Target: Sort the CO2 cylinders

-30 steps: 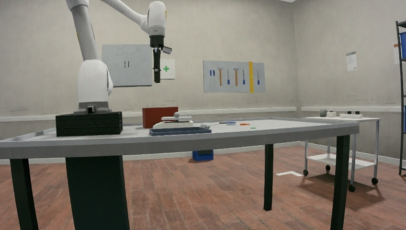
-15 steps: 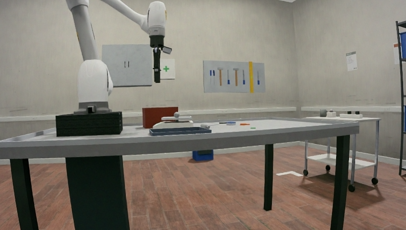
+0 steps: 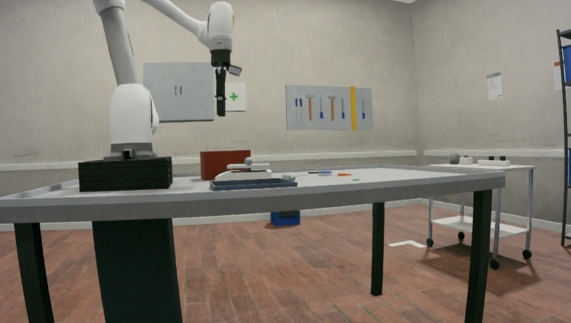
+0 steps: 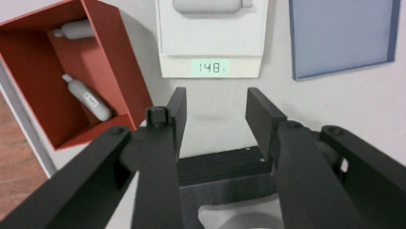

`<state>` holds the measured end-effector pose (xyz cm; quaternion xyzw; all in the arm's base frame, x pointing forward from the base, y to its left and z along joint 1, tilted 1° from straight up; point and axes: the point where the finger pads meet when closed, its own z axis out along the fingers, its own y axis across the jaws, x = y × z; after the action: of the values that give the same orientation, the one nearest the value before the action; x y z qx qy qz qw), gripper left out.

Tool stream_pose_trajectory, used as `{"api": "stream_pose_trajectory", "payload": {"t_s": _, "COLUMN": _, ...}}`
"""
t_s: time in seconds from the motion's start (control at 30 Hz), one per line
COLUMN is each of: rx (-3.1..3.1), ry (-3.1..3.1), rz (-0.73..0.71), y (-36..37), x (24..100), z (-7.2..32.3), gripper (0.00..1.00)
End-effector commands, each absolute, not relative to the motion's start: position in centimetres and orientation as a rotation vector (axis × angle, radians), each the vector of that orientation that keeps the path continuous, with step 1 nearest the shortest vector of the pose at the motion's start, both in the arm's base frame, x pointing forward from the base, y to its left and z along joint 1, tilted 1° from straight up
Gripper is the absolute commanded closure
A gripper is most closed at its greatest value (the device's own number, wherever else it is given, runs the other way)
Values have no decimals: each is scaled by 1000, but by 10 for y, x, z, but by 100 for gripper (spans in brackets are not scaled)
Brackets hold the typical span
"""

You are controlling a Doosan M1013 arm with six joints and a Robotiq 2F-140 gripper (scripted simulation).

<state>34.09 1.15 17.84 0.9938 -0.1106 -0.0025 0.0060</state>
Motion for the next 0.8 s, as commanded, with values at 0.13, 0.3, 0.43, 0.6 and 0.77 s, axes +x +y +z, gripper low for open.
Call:
{"api": "stream_pose_trajectory", "payload": {"t_s": 0.13, "rx": 3113, "ry": -343, "rz": -19, "y": 12, "x": 340, "z": 180, "gripper": 60}}
{"api": "stream_pose_trajectory", "payload": {"t_s": 0.3, "rx": 3105, "ry": -413, "rz": -12, "y": 11, "x": 345, "z": 178, "gripper": 60}}
{"api": "stream_pose_trajectory", "payload": {"t_s": 0.43, "rx": 3050, "ry": -706, "rz": -2, "y": 7, "x": 359, "z": 170, "gripper": 60}}
{"api": "stream_pose_trajectory", "payload": {"t_s": 0.6, "rx": 2917, "ry": -1133, "rz": 0, "y": 3, "x": 382, "z": 154, "gripper": 60}}
{"api": "stream_pose_trajectory", "payload": {"t_s": 0.77, "rx": 2708, "ry": -1583, "rz": -3, "y": -4, "x": 407, "z": 133, "gripper": 60}}
